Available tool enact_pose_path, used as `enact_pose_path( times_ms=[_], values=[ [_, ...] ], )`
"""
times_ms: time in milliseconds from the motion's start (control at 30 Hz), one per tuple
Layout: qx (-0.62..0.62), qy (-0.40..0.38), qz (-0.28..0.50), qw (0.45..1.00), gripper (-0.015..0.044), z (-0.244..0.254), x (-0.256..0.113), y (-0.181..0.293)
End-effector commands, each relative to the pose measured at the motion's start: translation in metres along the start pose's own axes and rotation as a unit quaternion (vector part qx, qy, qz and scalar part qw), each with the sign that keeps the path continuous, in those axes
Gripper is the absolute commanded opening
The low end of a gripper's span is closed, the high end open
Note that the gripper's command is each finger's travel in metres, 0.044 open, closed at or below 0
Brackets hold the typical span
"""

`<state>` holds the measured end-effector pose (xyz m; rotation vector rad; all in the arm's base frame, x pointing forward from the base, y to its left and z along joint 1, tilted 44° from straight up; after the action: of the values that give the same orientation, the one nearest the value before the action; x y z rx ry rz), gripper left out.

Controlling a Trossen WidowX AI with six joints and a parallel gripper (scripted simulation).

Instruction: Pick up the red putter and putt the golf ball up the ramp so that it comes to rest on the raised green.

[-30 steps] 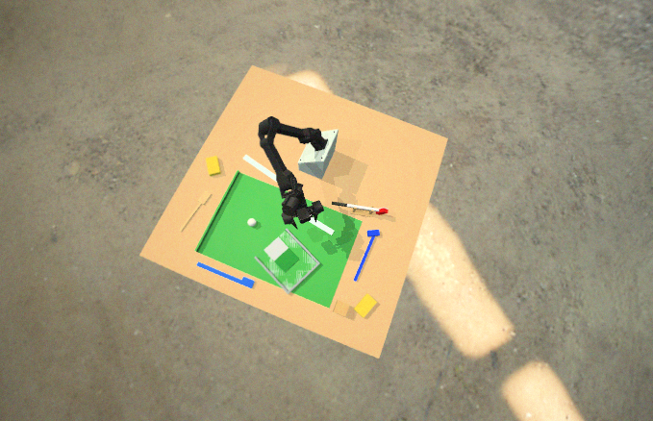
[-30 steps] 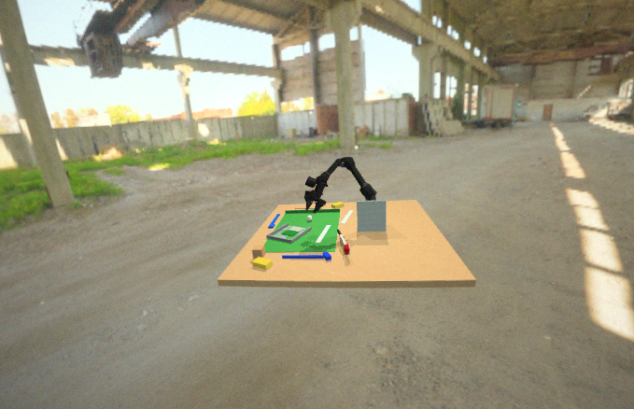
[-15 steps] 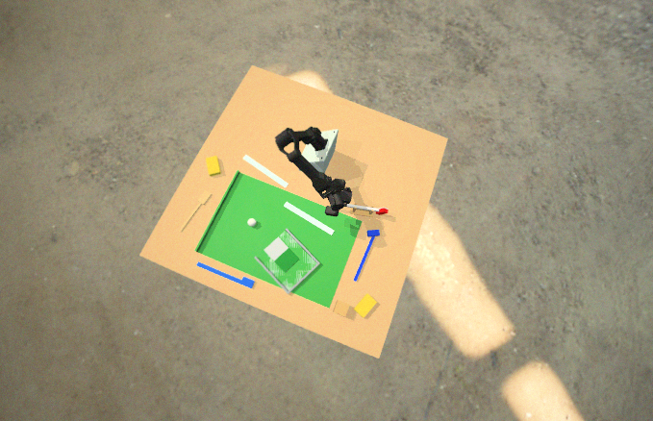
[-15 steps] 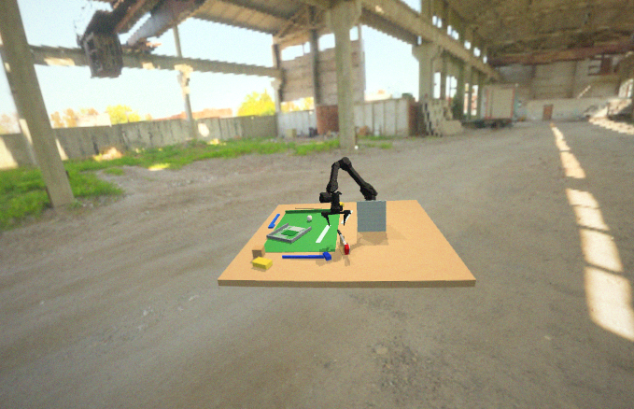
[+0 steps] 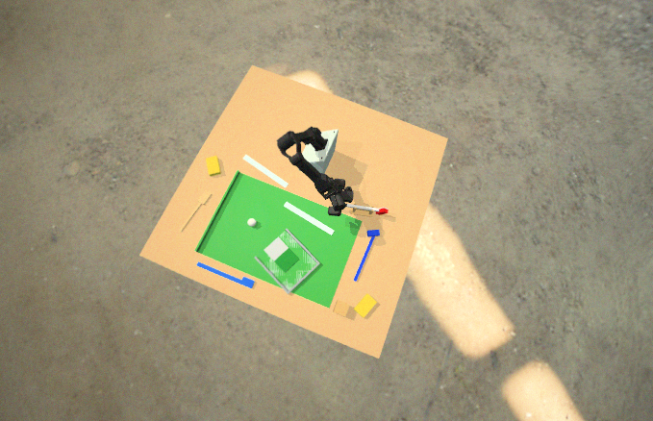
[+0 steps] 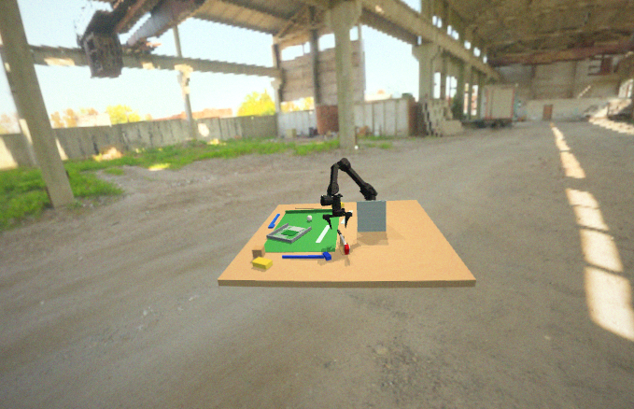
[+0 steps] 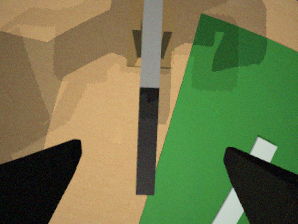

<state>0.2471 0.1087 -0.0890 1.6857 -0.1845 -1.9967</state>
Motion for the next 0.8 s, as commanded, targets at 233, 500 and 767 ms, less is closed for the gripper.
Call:
enact_pose_path(
  times_ms=[233, 500, 767],
  values=[
    [-0.004, -0.007, 0.004, 1.0, 0.044, 0.004, 0.024, 0.006],
    [-0.004, -0.007, 0.005, 1.0, 0.044, 0.005, 0.036, 0.009],
    [-0.004, -0.007, 0.005, 1.0, 0.044, 0.005, 0.045, 0.012]
  ],
)
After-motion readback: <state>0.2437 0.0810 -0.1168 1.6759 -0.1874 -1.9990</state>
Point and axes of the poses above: the point midway between the two fingers, 35 mm back from their tips, its own x axis out along the fingers, its own z axis across the jaws, y = z × x, the point moved 9 cm from there along -x, back along the fingers, and after that the axes turned 11 degrees about -x, right-handed, at the moved point
